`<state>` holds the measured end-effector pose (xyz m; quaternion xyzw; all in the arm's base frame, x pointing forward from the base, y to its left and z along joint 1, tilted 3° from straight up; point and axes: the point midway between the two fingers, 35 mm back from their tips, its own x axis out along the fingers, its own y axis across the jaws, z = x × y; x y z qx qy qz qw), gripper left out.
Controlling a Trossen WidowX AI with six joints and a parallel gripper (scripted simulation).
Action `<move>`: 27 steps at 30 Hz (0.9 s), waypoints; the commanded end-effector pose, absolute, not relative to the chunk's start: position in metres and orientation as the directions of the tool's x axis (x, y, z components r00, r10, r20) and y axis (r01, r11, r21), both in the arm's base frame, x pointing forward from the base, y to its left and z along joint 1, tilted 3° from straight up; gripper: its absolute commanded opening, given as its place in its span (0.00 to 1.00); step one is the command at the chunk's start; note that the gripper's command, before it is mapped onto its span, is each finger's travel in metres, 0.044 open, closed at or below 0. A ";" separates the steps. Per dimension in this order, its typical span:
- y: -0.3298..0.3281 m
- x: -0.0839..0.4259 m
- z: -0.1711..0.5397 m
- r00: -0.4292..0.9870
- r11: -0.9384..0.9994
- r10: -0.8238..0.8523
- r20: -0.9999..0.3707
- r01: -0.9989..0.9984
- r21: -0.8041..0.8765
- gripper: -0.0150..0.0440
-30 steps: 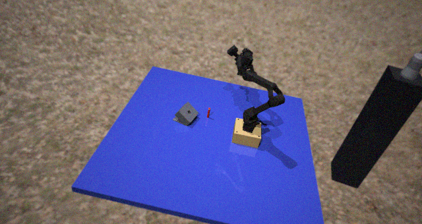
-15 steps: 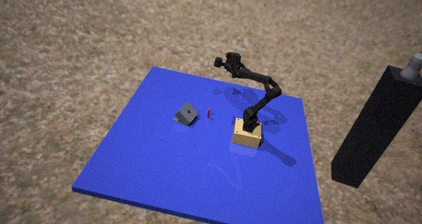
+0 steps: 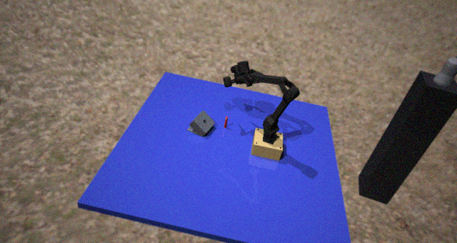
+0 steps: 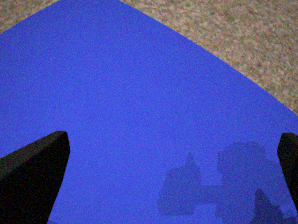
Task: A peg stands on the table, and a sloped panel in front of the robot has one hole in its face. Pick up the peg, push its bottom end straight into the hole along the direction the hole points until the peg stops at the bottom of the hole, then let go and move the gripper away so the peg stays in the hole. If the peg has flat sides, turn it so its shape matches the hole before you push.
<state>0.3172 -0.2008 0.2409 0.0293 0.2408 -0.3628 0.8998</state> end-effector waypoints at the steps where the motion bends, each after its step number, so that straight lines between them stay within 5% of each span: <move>1: -0.191 0.327 0.216 0.600 0.792 -0.574 -0.557 0.579 -0.192 1.00; 14: -0.151 0.331 0.147 0.452 0.928 -0.364 -0.814 0.253 -0.274 1.00; 27: -0.104 0.313 0.092 0.192 0.980 -0.147 -0.970 -0.103 -0.169 1.00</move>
